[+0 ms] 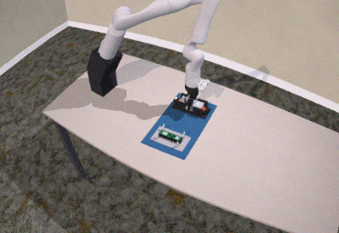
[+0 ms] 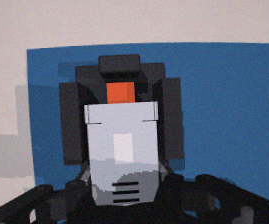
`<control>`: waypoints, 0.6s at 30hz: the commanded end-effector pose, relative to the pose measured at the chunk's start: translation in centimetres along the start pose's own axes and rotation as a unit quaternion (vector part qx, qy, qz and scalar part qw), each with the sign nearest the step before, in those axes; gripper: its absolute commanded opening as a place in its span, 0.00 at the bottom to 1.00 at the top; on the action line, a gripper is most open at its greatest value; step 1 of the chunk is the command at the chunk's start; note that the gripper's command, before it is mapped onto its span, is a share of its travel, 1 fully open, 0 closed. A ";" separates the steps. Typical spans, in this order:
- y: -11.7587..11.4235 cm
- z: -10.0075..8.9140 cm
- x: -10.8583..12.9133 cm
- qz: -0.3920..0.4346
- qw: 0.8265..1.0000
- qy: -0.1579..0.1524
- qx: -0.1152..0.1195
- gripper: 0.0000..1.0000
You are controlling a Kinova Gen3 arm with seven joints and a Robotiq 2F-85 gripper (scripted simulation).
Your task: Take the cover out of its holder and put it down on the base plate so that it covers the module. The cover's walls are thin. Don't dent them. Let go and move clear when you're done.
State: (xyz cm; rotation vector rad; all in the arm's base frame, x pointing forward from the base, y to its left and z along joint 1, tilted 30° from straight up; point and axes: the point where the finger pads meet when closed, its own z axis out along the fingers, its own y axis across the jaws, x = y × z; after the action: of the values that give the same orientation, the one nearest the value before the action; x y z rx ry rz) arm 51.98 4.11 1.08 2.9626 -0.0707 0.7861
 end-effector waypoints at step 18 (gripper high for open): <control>0.0 -1.2 0.0 0.000 1.000 0.000 0.000 0.00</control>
State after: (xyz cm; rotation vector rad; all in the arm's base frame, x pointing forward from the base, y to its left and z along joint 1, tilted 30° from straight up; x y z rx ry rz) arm 51.82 4.12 1.30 2.9638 -0.0739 0.7863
